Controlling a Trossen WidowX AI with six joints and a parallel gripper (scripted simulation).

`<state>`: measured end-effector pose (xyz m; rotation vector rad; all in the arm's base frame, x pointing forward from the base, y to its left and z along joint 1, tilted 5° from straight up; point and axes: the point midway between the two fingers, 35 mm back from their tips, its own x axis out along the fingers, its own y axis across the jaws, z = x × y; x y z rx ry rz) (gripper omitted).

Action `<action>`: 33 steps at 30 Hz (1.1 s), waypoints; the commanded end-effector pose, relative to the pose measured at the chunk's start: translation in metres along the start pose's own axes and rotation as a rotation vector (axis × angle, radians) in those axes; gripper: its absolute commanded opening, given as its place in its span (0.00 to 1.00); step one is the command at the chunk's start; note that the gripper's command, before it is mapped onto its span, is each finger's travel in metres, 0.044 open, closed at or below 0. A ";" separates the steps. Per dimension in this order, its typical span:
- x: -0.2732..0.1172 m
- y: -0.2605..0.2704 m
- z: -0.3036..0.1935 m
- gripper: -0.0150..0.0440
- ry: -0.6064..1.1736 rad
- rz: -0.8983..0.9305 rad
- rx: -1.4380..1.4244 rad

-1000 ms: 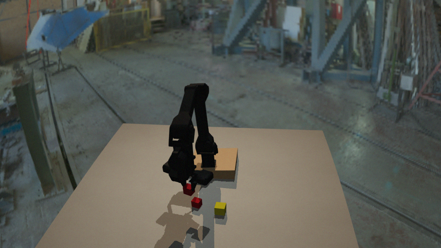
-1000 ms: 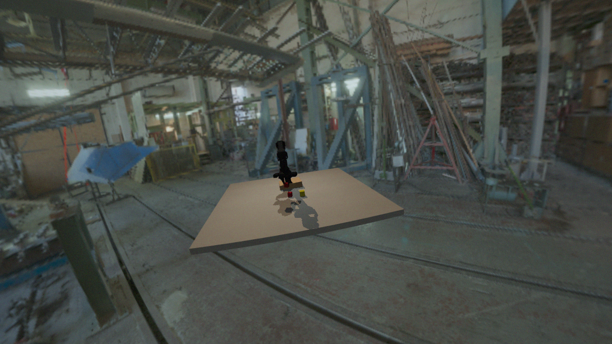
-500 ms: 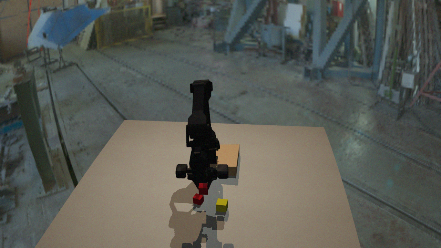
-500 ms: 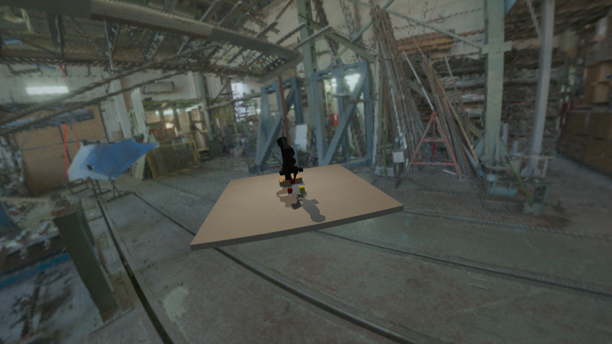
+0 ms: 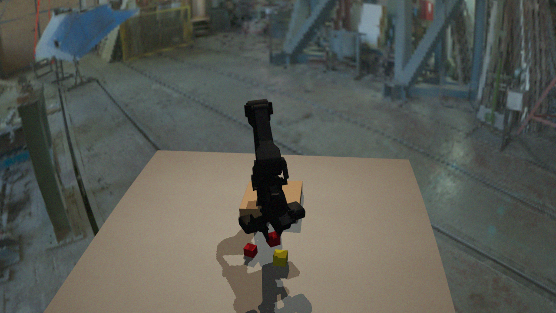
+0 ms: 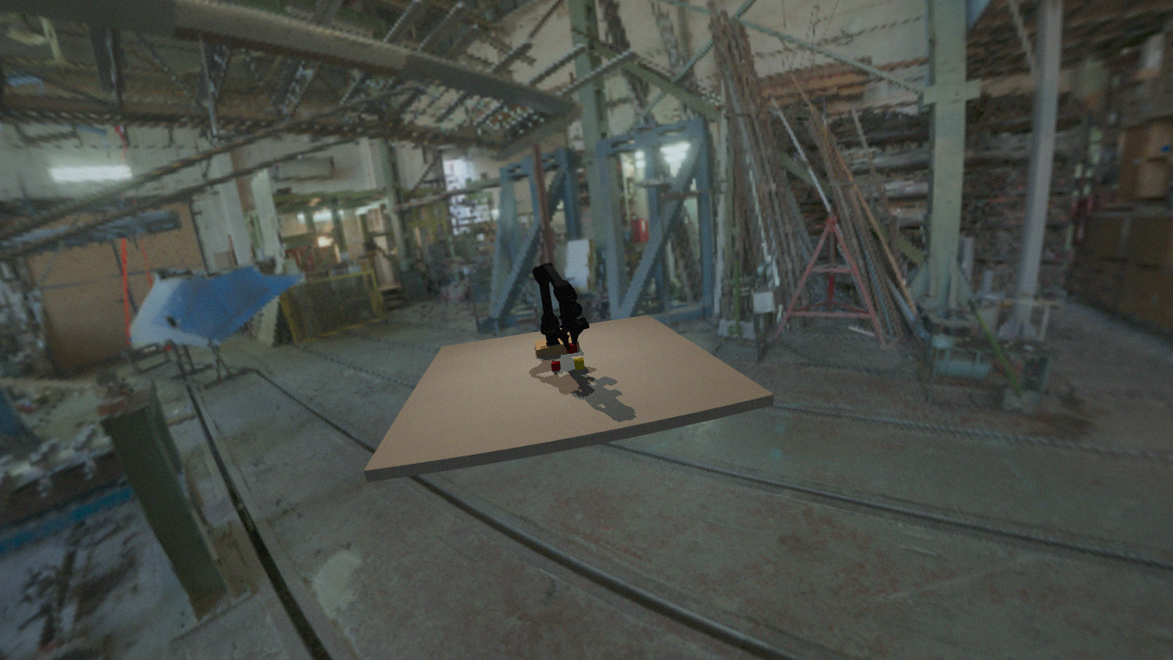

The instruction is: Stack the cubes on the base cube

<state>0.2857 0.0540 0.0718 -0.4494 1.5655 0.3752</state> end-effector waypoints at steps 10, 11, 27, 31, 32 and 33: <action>0.003 0.010 0.002 0.43 0.003 0.005 -0.095; 0.003 0.010 0.002 0.43 0.003 0.005 -0.095; 0.029 0.009 0.001 0.43 0.003 0.005 -0.100; 0.029 0.009 0.001 0.43 0.003 0.005 -0.100; 0.029 0.009 0.001 0.43 0.003 0.005 -0.100; 0.029 0.009 0.001 0.43 0.003 0.005 -0.100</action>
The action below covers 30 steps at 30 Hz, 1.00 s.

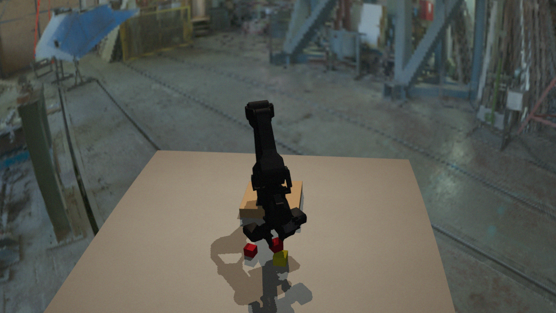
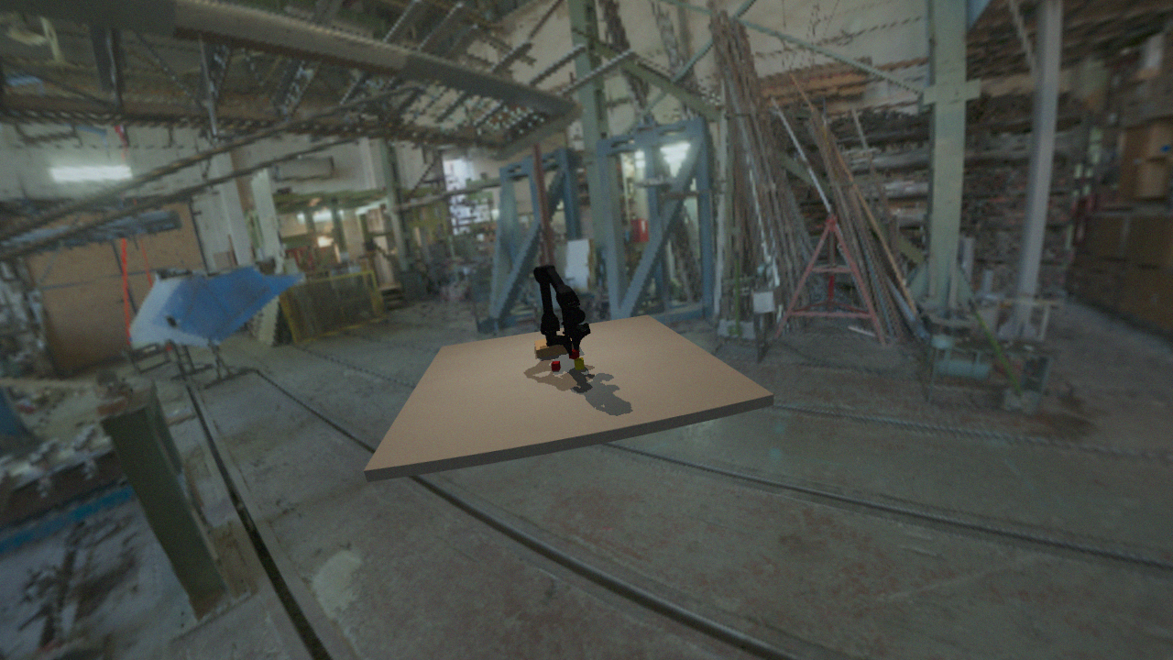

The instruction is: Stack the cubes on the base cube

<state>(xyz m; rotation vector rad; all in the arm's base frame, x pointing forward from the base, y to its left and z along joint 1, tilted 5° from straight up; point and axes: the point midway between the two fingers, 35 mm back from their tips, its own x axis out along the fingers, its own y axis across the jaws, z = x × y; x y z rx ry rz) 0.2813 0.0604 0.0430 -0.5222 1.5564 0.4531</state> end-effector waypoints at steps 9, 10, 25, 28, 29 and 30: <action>0.002 0.000 0.000 0.43 -0.001 0.002 -0.001; 0.002 0.000 0.000 0.43 -0.001 0.002 -0.001; 0.002 0.000 0.000 0.60 -0.001 0.002 -0.001; 0.000 0.000 0.000 0.60 -0.001 0.002 -0.001; -0.004 0.000 0.000 0.60 0.000 0.001 0.000; -0.006 0.000 0.000 0.60 0.000 0.001 0.000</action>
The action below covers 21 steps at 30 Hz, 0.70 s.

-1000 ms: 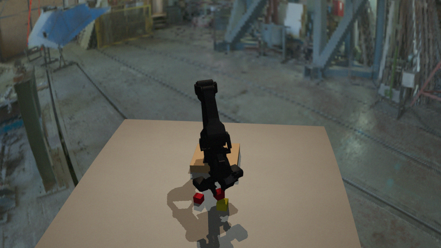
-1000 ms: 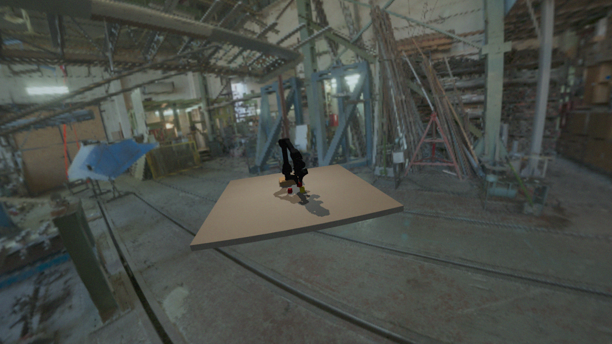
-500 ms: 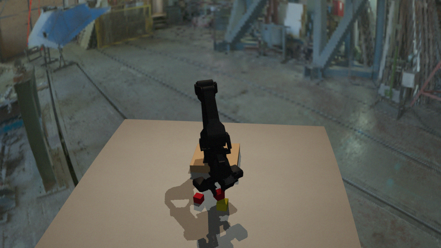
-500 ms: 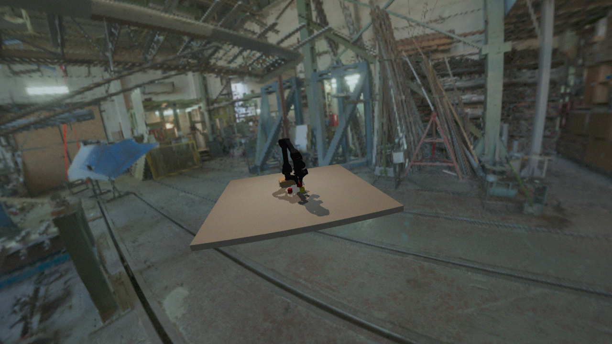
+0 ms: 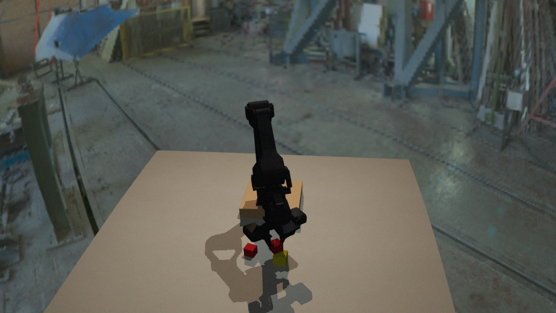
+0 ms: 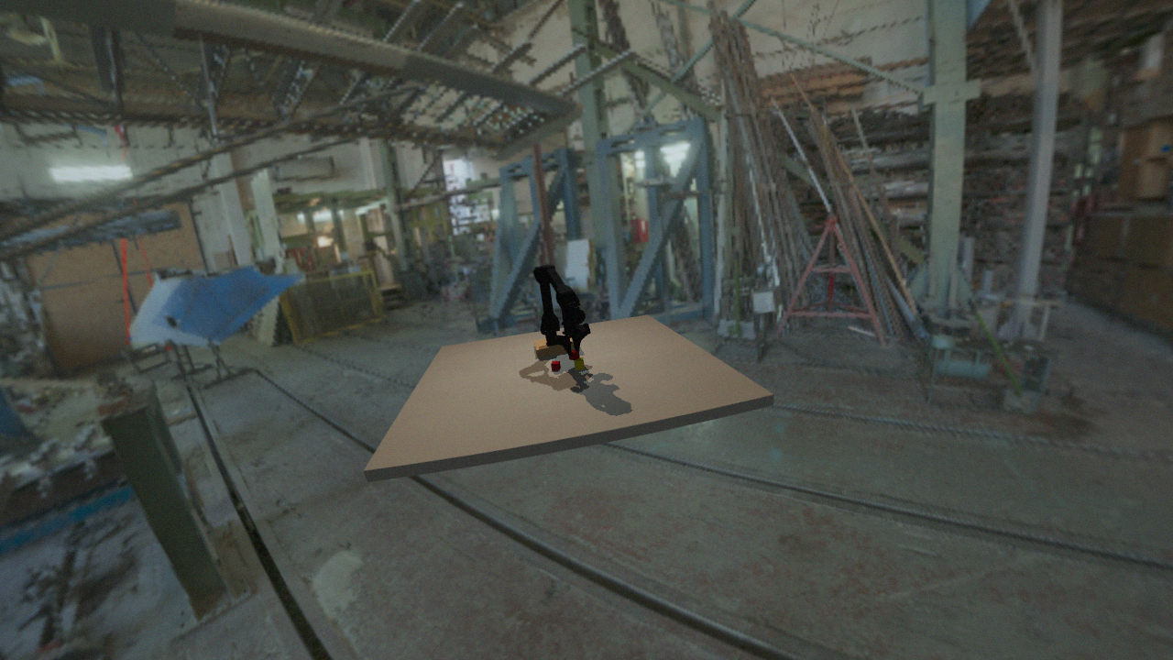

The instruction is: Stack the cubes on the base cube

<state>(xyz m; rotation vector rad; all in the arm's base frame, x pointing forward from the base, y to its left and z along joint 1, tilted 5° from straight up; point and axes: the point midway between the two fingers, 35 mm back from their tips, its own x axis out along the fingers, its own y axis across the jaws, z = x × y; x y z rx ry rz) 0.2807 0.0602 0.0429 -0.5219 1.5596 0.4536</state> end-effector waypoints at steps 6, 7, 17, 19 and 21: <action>-0.018 0.000 0.000 0.60 -0.003 -0.001 0.000; -0.020 0.000 0.000 0.60 -0.003 -0.001 0.000; -0.032 -0.011 -0.008 0.70 -0.004 -0.003 -0.098; -0.037 -0.019 -0.015 0.70 -0.003 -0.003 -0.173; -0.042 -0.027 -0.022 0.70 -0.002 -0.004 -0.249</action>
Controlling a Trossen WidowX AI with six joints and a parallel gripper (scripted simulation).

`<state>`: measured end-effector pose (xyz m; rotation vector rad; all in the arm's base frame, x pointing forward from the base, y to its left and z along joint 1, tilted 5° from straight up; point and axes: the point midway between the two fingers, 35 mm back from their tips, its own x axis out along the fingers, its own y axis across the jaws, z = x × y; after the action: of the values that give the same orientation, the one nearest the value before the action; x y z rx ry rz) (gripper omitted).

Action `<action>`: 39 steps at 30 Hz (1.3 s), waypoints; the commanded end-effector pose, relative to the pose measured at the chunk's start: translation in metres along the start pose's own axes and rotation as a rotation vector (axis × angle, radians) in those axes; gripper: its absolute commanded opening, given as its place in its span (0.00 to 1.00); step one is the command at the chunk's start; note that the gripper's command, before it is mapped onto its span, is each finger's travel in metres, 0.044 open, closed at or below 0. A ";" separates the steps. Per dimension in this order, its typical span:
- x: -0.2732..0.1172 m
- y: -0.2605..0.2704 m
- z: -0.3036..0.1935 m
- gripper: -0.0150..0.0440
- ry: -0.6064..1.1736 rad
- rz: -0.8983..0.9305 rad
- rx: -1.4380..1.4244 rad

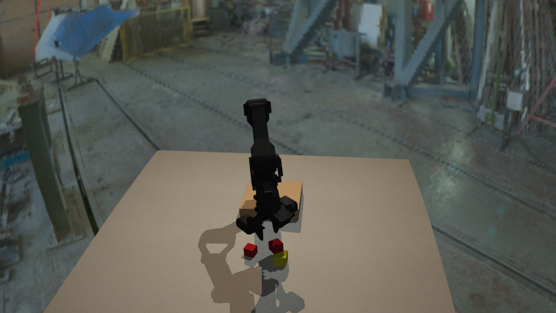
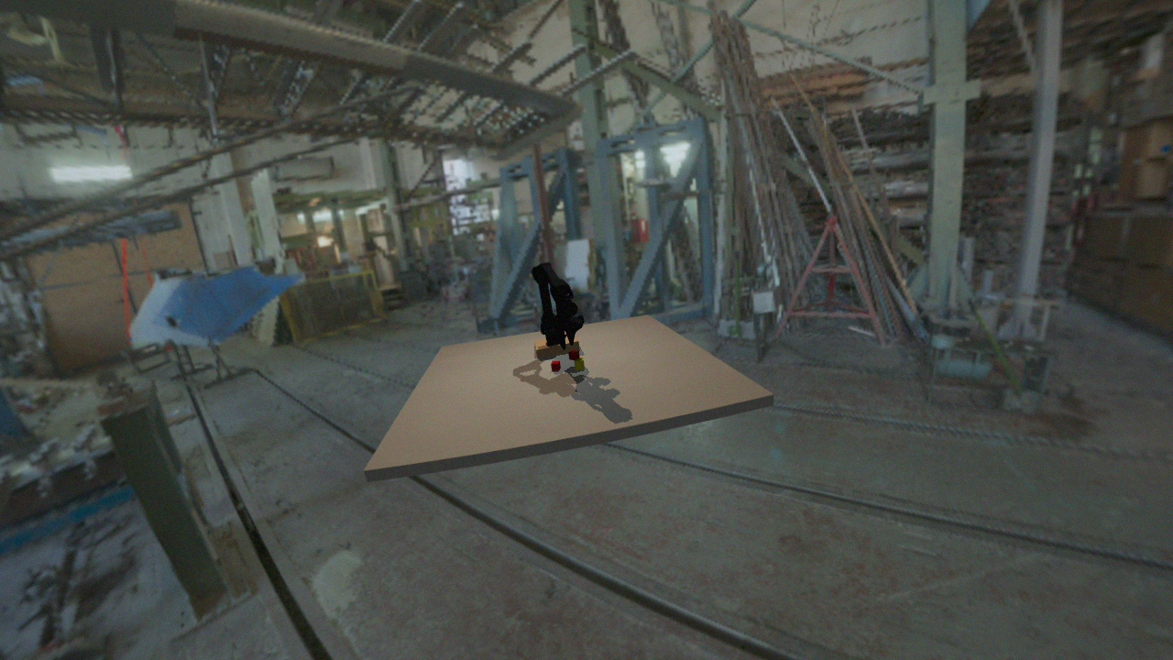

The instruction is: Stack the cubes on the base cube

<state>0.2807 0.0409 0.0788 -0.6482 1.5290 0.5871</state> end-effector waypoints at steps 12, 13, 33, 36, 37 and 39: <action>-0.030 -0.034 -0.055 0.70 0.005 -0.005 -0.442; -0.030 -0.034 -0.055 0.70 0.005 -0.005 -0.442; 0.047 -0.034 -0.055 0.70 0.005 -0.005 -0.442; 0.049 -0.034 -0.055 0.70 0.005 -0.005 -0.442; 0.050 -0.034 -0.055 0.70 0.005 -0.005 -0.442; 0.053 -0.034 -0.055 0.70 0.005 -0.005 -0.442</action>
<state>0.2656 -0.0243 0.0345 -0.9839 1.4055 0.9280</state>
